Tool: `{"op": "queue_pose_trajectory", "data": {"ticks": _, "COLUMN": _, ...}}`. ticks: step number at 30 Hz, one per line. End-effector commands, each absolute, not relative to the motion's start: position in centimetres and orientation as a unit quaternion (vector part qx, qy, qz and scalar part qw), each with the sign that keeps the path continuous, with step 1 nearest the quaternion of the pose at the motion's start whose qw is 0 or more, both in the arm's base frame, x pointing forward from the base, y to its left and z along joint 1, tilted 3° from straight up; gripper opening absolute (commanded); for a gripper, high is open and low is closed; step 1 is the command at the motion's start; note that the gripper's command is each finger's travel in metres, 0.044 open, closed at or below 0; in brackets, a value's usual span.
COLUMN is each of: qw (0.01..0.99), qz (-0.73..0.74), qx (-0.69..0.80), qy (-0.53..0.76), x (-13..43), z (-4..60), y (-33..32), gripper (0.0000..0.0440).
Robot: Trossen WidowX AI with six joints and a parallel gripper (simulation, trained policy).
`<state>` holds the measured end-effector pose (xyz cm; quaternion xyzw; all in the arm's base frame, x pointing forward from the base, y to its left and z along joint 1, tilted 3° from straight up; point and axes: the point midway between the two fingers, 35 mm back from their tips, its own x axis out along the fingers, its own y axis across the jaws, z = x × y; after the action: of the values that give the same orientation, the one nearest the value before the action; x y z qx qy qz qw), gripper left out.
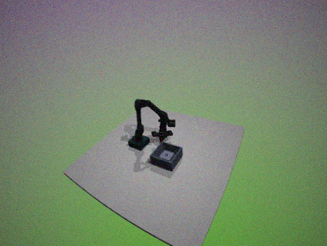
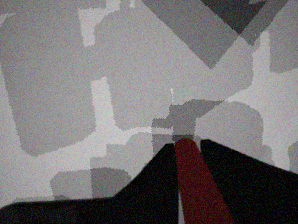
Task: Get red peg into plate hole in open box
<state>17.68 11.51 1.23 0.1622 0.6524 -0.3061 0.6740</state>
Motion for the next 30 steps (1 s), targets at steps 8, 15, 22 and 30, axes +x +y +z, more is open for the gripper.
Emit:
{"op": "queue_pose_trajectory", "data": {"ticks": 8, "qw": 0.706, "qz": -0.309, "qx": 0.163, "qy": 0.616, "x": 19.9, "z": 5.9, "y": 10.4, "gripper": 0.0000}}
{"op": "queue_pose_trajectory", "data": {"ticks": 15, "qw": 0.722, "qz": -0.320, "qx": 0.181, "qy": 0.586, "x": 21.7, "z": 9.3, "y": 9.5, "gripper": 0.0000}}
{"op": "queue_pose_trajectory", "data": {"ticks": 22, "qw": 0.727, "qz": -0.347, "qx": 0.208, "qy": 0.555, "x": 23.6, "z": 11.5, "y": 7.6, "gripper": 0.0000}}
{"op": "queue_pose_trajectory", "data": {"ticks": 30, "qw": 0.725, "qz": -0.377, "qx": 0.236, "qy": 0.525, "x": 26.1, "z": 12.5, "y": 4.8, "gripper": 0.0000}}
